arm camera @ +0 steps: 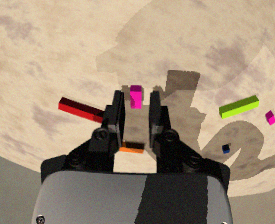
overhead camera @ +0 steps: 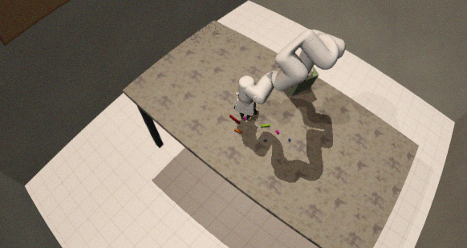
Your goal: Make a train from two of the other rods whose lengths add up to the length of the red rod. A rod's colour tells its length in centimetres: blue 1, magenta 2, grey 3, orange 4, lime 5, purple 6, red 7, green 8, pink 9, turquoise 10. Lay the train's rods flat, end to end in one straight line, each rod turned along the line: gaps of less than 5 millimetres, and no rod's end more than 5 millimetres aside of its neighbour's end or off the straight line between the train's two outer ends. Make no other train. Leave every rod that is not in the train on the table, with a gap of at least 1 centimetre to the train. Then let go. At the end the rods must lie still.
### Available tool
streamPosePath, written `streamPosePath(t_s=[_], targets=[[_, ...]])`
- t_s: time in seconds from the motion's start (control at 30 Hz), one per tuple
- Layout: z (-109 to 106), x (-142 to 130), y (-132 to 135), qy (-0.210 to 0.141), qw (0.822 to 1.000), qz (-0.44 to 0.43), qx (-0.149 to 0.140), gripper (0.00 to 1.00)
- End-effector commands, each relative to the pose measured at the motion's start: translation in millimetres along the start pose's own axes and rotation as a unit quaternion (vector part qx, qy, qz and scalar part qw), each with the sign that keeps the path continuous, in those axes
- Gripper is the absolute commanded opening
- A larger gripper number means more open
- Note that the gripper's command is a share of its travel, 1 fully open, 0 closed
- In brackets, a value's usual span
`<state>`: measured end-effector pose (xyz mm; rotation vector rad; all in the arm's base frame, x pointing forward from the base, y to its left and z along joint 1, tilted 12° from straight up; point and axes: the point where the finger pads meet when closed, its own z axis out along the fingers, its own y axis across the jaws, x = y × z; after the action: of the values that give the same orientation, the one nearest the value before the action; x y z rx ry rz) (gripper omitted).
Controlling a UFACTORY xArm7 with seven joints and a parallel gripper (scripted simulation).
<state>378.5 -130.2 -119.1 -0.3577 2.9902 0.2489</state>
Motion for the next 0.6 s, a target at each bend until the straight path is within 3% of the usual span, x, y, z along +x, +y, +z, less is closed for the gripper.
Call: streamPosePath(t_s=[0.0,0.57], targets=[[-1.1,-0.8,-1.2,-0.001,1.0,0.0,0.001,0.24],[-1.1,-1.7,-2.4,-0.001,1.0,0.0,0.001,0.24]])
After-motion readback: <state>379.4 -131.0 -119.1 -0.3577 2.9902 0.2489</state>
